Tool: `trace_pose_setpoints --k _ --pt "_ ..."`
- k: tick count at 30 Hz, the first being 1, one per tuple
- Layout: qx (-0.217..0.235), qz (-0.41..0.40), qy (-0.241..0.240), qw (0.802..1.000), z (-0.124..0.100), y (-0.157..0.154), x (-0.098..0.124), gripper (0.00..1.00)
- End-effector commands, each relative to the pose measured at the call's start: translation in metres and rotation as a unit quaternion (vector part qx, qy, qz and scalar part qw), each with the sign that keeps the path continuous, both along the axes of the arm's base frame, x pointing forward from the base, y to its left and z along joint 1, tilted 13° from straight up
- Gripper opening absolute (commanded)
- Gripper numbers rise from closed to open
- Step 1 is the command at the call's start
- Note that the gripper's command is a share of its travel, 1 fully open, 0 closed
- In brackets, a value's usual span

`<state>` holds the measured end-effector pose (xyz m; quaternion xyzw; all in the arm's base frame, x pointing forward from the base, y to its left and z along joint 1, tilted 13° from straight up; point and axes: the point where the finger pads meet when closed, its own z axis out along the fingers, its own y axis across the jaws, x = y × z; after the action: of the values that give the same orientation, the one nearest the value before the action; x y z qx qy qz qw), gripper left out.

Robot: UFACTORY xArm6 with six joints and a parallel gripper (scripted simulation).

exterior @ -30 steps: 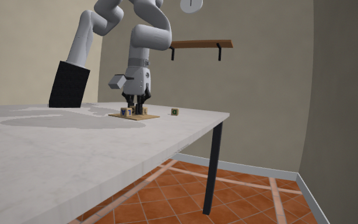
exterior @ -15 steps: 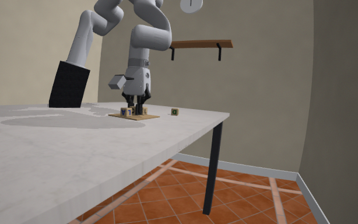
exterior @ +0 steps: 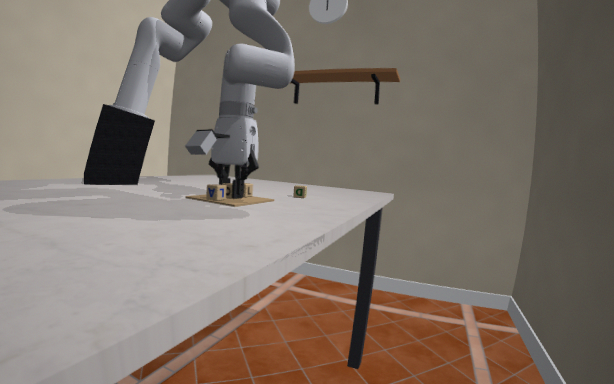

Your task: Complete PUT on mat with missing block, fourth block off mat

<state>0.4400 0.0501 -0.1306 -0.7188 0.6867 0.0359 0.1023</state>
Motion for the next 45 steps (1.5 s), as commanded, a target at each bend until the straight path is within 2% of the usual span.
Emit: trace_pose_setpoints --k 1,34,35,37,38,42,43,45 --pt "0.0 0.0 -0.001 1.0 0.0011 -0.0002 0.0014 0.27" --pt "0.0 0.0 -0.001 1.0 0.0011 -0.0002 0.0014 0.27" --pt "0.0 0.0 -0.001 1.0 0.0011 -0.0002 0.0014 0.31" --pt "0.0 0.0 -0.001 1.0 0.0011 -0.0002 0.0014 0.31" --pt "0.0 0.0 -0.001 1.0 0.0011 -0.0002 0.0014 0.35" --pt "0.0 0.0 -0.001 1.0 0.0011 -0.0002 0.0014 0.35" --pt "0.0 0.0 -0.001 1.0 0.0011 -0.0002 0.0014 0.39" --pt "0.0 0.0 -0.001 1.0 0.0011 -0.0002 0.0014 0.39"
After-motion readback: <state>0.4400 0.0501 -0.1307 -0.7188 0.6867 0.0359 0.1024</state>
